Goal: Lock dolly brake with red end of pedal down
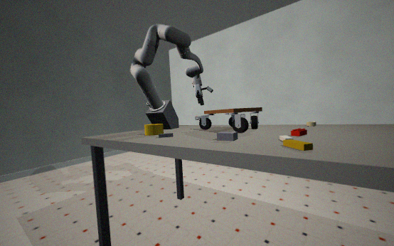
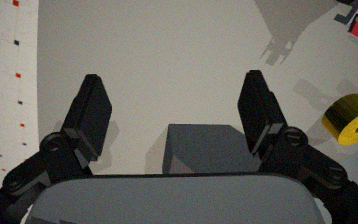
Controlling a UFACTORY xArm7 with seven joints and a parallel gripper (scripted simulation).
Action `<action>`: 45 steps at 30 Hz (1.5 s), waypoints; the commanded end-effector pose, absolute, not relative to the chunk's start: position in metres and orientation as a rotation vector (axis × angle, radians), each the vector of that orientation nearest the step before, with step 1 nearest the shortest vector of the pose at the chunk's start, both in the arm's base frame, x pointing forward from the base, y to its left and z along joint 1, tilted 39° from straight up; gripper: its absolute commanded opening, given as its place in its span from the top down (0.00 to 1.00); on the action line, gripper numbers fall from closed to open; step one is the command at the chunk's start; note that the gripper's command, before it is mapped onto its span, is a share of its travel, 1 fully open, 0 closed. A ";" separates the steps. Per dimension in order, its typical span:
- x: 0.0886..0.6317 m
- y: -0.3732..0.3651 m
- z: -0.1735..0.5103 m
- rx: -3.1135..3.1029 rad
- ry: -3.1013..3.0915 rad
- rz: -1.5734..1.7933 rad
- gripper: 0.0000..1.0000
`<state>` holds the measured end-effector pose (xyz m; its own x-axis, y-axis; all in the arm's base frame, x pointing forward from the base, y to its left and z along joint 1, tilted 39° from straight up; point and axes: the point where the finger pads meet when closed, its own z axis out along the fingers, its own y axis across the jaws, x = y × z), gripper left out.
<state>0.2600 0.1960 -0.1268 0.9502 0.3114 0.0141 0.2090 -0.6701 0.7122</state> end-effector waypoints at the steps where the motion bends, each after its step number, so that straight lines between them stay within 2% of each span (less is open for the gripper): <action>1: 0.260 0.198 -0.126 2.330 0.366 0.175 0.00; 17: 0.260 0.198 -0.126 2.330 0.366 0.175 0.00; 18: 0.260 0.198 -0.126 2.331 0.365 0.175 1.00; 23: 0.271 0.190 -0.113 2.349 0.222 0.229 1.00; 31: 0.306 0.146 -0.056 2.352 -0.412 0.437 1.00; 34: 0.306 0.146 -0.056 2.351 -0.430 0.444 1.00; 36: 0.316 0.125 -0.032 2.304 -0.729 0.526 1.00; 38: 0.316 0.125 -0.032 2.304 -0.731 0.527 1.00; 45: 0.323 0.082 0.009 2.128 -1.297 0.651 1.00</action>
<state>0.3196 0.1005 -0.0130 0.5992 -0.5198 0.6089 -0.7916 -0.4986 0.3532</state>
